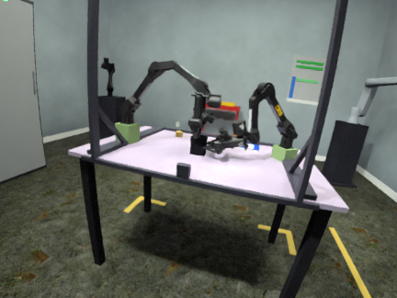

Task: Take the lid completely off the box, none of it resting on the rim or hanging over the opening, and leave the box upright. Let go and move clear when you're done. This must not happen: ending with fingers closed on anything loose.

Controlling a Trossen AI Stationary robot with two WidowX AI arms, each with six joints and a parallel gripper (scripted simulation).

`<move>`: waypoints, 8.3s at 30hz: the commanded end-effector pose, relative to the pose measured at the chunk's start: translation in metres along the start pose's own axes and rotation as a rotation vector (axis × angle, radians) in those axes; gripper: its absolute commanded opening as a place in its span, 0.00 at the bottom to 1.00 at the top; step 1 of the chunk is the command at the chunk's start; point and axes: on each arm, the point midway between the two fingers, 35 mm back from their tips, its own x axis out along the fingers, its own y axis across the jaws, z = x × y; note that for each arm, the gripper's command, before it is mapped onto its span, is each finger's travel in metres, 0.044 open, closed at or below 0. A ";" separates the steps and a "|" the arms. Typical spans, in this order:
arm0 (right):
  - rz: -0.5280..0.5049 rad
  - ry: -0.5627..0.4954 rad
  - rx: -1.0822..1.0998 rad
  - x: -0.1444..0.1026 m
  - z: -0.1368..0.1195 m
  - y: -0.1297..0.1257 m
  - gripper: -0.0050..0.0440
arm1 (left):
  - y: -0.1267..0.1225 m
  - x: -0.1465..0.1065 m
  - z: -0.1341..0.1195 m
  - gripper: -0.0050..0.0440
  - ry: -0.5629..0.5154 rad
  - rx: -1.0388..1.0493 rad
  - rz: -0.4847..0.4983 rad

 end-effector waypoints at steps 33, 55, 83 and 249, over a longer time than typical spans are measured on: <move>0.000 -0.027 0.013 0.040 0.012 0.001 1.00 | 0.000 0.009 0.004 0.96 -0.023 -0.001 0.000; -0.001 -0.013 0.006 0.039 0.005 0.001 0.65 | 0.000 0.009 0.004 0.96 -0.023 -0.001 0.000; 0.000 -0.027 0.013 0.039 0.012 0.002 0.09 | 0.000 0.009 0.004 0.59 -0.023 -0.001 0.000; 0.138 -0.087 -0.006 -0.095 0.069 0.012 1.00 | 0.164 -0.049 -0.014 0.88 -0.249 0.016 -0.006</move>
